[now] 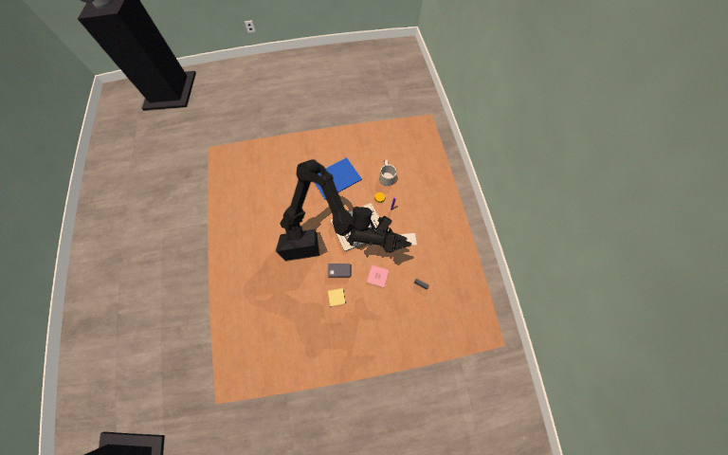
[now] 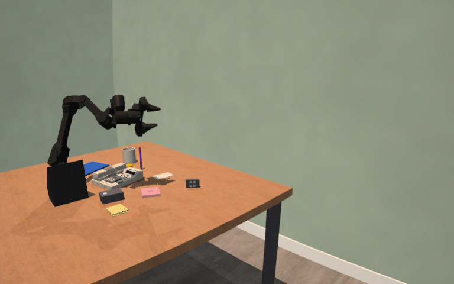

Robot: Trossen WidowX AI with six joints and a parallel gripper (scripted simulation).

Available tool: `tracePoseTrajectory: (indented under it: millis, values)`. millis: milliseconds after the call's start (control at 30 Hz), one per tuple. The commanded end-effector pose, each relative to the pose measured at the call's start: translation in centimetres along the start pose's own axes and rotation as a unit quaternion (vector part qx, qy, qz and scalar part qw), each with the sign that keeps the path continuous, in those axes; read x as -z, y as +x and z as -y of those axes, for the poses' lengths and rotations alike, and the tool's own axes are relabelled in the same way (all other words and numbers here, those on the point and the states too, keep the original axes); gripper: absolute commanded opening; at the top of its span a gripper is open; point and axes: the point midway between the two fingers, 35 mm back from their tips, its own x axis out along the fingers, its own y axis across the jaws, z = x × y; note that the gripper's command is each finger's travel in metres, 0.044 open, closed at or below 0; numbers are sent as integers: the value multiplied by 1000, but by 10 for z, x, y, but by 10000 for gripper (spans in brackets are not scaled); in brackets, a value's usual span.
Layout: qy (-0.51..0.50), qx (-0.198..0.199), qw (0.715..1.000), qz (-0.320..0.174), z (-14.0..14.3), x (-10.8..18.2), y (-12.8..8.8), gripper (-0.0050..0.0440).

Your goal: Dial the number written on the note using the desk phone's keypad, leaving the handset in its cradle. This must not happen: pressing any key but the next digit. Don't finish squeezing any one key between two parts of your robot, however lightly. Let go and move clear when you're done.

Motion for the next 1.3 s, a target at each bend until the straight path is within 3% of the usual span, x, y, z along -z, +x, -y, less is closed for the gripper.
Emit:
tracePoseTrajectory:
  millis: [0, 333, 400, 600, 900, 967, 1267]
  values:
    - [2, -41, 998, -48, -12, 31, 24, 440]
    - [30, -118, 982, -144, -42, 84, 43, 440]
    - [30, -118, 982, -144, -42, 84, 43, 440]
    - [50, -177, 960, -209, -67, 119, 48, 440]
    - [76, -253, 922, -283, -101, 156, 44, 440]
    - [76, -253, 922, -283, -101, 156, 44, 440]
    - [108, -341, 863, -356, -139, 186, 28, 440]
